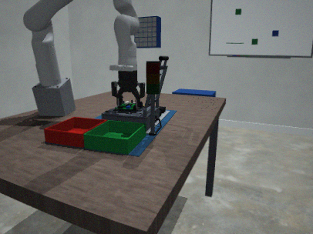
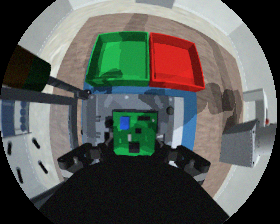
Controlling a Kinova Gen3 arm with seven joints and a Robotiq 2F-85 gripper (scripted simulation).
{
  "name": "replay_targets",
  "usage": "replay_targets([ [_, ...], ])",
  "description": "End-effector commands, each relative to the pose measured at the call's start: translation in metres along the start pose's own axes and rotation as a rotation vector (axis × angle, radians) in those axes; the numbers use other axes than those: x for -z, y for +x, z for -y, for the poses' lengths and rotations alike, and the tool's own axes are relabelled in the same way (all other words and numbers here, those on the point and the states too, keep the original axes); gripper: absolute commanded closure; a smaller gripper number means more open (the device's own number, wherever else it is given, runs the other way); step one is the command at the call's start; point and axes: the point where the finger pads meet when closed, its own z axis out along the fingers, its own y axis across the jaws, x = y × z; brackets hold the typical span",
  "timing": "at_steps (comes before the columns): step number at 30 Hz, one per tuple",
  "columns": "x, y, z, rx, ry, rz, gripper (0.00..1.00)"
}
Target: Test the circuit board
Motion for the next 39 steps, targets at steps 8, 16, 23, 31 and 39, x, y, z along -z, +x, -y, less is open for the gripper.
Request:
replay_targets([
  [8, -0.0017, -0.0001, 0.0015, 0.0, 0.003, 0.0, 0.23],
  [16, -0.0017, -0.0001, 0.0015, 0.0, 0.003, 0.0, 0.0],
  [23, -0.0017, -0.0001, 0.0015, 0.0, 0.003, 0.0, 0.0],
  [31, -0.0017, -0.0001, 0.0015, 0.0, 0.003, 0.0, 0.0],
  [39, -0.0017, -0.0001, 0.0015, 0.0, 0.003, 0.0, 0.0],
])
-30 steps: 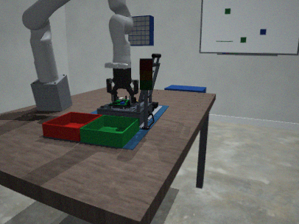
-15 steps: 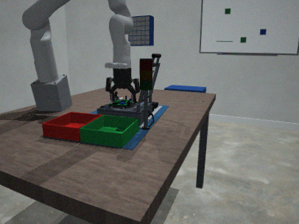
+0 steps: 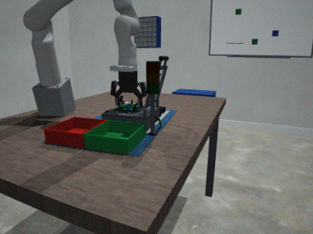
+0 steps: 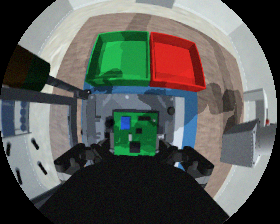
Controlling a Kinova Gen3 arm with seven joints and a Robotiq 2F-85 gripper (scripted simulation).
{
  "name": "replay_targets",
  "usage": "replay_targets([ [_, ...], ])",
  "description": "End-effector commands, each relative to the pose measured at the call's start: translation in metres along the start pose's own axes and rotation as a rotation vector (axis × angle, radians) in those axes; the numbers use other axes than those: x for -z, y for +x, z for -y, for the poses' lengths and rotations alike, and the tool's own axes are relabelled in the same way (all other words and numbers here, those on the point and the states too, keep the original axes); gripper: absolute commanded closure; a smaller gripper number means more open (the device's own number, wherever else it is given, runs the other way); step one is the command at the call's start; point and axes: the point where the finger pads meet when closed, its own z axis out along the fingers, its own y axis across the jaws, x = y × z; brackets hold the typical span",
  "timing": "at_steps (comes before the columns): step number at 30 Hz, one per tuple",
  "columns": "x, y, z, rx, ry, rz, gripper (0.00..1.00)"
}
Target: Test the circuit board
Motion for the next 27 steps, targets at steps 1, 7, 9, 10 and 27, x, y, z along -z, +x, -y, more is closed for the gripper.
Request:
replay_targets([
  [1, 0.001, 0.0, 0.001, 0.0, 0.001, 0.0, 0.0],
  [7, 0.001, 0.0, 0.001, 0.0, 0.001, 0.0, 0.0],
  [9, 0.001, 0.0, 0.001, 0.0, 0.001, 0.0, 0.0],
  [10, 0.001, 0.0, 0.001, 0.0, 0.001, 0.0, 0.0],
  [27, 0.014, 0.0, 0.001, 0.0, 0.001, 0.0, 0.0],
])
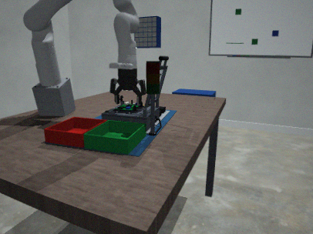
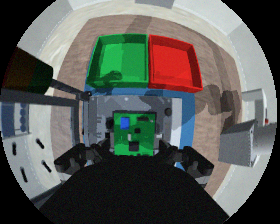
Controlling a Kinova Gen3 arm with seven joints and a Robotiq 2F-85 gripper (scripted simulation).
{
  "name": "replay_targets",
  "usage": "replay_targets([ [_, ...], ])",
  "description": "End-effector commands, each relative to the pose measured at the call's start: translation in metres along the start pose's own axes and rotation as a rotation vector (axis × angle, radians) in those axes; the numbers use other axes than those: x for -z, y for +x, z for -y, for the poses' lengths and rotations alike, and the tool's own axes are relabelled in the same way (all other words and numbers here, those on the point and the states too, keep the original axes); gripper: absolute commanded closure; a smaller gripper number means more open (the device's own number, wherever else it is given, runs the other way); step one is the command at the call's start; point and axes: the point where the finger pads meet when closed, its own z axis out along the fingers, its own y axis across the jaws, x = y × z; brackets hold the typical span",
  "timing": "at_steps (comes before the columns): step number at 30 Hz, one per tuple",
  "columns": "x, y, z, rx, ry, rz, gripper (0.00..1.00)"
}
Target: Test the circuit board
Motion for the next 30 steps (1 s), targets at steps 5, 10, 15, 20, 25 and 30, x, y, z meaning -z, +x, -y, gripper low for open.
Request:
replay_targets([
  [5, 0.021, -0.002, 0.002, 0.003, 0.007, 0.003, 0.0],
  [10, 0.043, -0.002, 0.002, 0.003, 0.007, 0.003, 0.0],
  [15, 0.065, -0.002, 0.002, 0.003, 0.007, 0.003, 0.0],
  [20, 0.09, -0.002, 0.002, 0.003, 0.007, 0.003, 0.0],
  [25, 0.122, -0.002, 0.001, 0.003, 0.007, 0.003, 0.0],
  [30, 0.154, -0.002, 0.001, 0.003, 0.007, 0.003, 0.0],
])
